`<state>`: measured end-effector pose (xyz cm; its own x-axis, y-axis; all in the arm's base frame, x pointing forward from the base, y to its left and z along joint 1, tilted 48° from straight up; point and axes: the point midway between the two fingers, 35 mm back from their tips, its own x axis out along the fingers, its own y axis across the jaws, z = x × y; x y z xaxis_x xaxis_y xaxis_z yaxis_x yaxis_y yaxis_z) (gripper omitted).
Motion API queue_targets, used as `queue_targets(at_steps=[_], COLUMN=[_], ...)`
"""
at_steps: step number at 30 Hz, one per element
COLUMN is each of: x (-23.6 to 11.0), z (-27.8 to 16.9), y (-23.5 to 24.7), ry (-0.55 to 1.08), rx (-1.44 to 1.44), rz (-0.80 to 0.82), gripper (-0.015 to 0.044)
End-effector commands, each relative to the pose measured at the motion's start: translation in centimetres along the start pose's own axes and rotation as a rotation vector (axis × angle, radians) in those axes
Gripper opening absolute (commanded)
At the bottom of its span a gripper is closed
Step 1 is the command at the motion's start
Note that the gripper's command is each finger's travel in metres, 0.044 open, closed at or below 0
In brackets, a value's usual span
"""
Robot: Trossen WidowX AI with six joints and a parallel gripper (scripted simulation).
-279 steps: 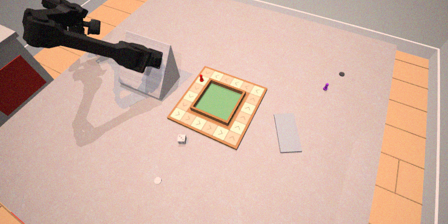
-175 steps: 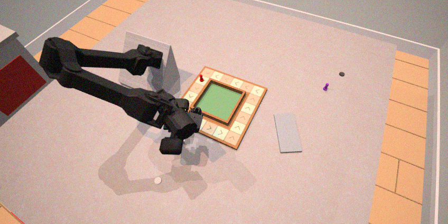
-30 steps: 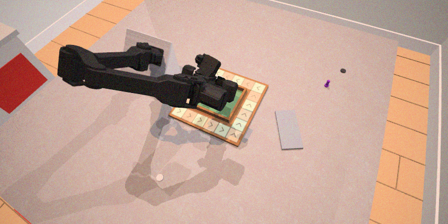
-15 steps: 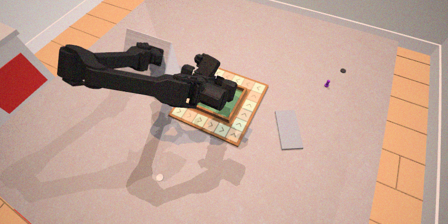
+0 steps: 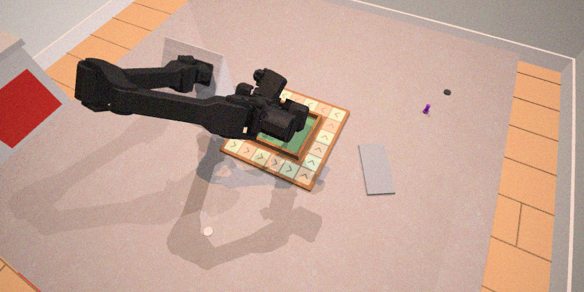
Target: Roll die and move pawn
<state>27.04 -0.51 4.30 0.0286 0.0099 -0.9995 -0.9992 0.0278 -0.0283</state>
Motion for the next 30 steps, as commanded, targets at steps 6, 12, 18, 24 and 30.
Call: queue_targets(at_steps=[6, 12, 18, 24, 30], x=[-2.5, 1.2, 2.7, 2.8, 5.5], z=[2.7, 1.2, 0.6, 0.9, 2.5], y=[-0.1, 0.5, -0.2, 0.3, 3.4], ry=[-0.005, 0.418, 0.843, 0.767, 0.772], rx=[-0.001, 0.047, 0.004, 0.018, 0.385], rz=[-0.010, 0.082, -0.010, 0.020, -0.136], gripper=[0.0440, 0.0440, 0.0440, 0.0414, 0.0256])
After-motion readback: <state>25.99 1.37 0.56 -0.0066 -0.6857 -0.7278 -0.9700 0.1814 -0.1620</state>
